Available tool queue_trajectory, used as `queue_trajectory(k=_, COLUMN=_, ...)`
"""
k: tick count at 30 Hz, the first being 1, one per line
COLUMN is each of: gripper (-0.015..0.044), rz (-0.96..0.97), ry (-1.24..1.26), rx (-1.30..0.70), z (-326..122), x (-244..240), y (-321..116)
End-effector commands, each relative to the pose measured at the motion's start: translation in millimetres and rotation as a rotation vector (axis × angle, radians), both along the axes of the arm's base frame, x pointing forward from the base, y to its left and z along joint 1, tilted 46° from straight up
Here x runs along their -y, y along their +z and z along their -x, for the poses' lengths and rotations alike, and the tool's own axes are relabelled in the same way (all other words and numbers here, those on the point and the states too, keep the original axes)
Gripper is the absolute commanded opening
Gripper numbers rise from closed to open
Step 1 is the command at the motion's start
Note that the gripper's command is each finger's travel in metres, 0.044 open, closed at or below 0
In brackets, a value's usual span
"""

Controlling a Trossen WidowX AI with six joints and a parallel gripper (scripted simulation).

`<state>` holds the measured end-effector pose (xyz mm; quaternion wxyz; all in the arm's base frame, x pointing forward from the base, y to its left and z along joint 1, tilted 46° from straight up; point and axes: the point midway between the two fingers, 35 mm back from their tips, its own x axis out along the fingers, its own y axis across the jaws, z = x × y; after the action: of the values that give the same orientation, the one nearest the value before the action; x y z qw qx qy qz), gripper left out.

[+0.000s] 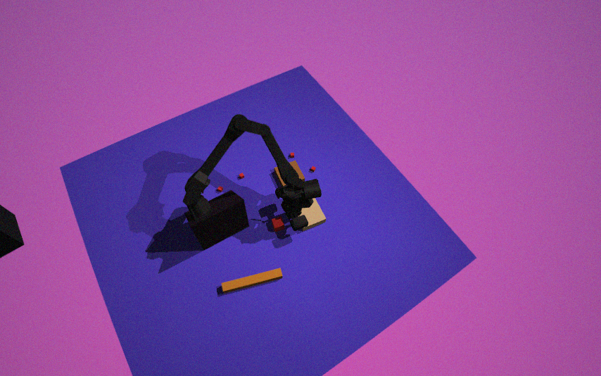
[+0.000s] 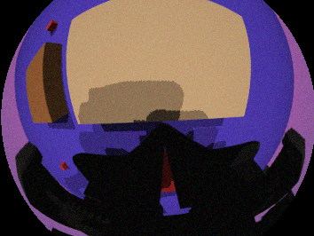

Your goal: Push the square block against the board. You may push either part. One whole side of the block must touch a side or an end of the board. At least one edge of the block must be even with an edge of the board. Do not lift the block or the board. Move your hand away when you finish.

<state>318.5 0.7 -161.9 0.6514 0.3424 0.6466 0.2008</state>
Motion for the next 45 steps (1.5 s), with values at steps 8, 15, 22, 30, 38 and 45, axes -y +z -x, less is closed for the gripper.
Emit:
queue_trajectory(k=8, gripper=0.0000, rz=-0.003, ry=-0.005, rx=0.003, z=-19, x=3, y=-1)
queue_trajectory(k=15, gripper=0.0000, rz=-0.003, ry=-0.005, rx=0.003, z=-12, x=2, y=-1)
queue_trajectory(k=22, gripper=0.0000, rz=-0.003, ry=-0.005, rx=0.002, z=-1, x=0, y=-1)
queue_trajectory(k=30, gripper=0.0000, rz=-0.003, ry=-0.005, rx=0.001, z=12, x=-2, y=0)
queue_trajectory(k=38, gripper=0.0000, rz=-0.003, ry=-0.005, rx=0.000, z=25, x=-5, y=1)
queue_trajectory(k=45, gripper=0.0000, rz=-0.005, ry=-0.007, rx=-0.003, z=28, x=-4, y=2)
